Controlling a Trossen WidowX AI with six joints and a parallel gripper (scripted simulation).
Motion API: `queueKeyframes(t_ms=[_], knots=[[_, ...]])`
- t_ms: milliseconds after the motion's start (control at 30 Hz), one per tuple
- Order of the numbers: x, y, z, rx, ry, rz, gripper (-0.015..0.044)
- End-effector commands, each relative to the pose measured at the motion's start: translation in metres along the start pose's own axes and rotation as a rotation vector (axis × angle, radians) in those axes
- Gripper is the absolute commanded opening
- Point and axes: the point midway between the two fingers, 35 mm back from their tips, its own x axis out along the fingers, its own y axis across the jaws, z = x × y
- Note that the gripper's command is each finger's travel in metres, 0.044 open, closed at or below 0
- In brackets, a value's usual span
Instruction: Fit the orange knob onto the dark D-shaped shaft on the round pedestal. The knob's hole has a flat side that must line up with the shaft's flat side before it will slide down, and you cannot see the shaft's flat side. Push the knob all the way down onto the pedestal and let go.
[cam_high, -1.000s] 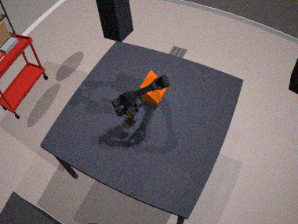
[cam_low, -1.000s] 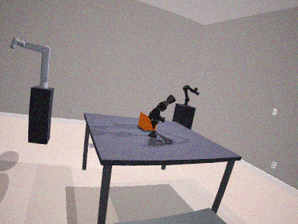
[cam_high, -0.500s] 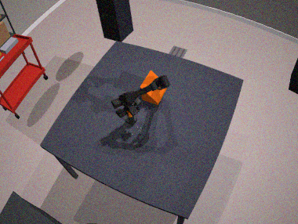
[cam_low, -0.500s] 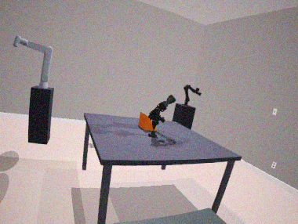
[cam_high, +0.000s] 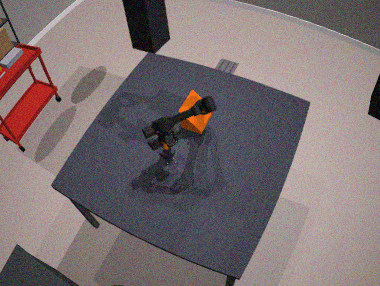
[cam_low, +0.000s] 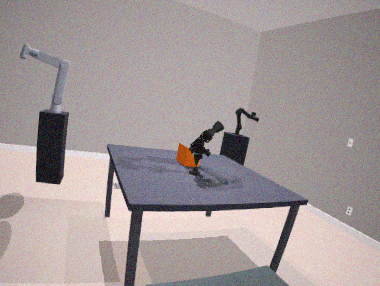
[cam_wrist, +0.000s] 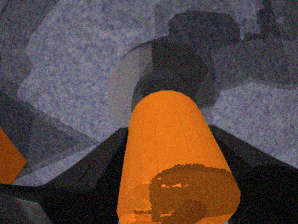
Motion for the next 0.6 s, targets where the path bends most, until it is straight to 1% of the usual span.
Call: queueKeyframes(t_ms=[0,167,567], knots=[[-0.0024,-0.0019,0.0008,-0.031,-0.001,-0.005,0.0000],[-0.0007,-0.0024,0.0000,-0.205,0.000,-0.005,0.0000],[-0.0004,-0.0010,0.0004,-0.215,0.000,-0.005,0.0000]])
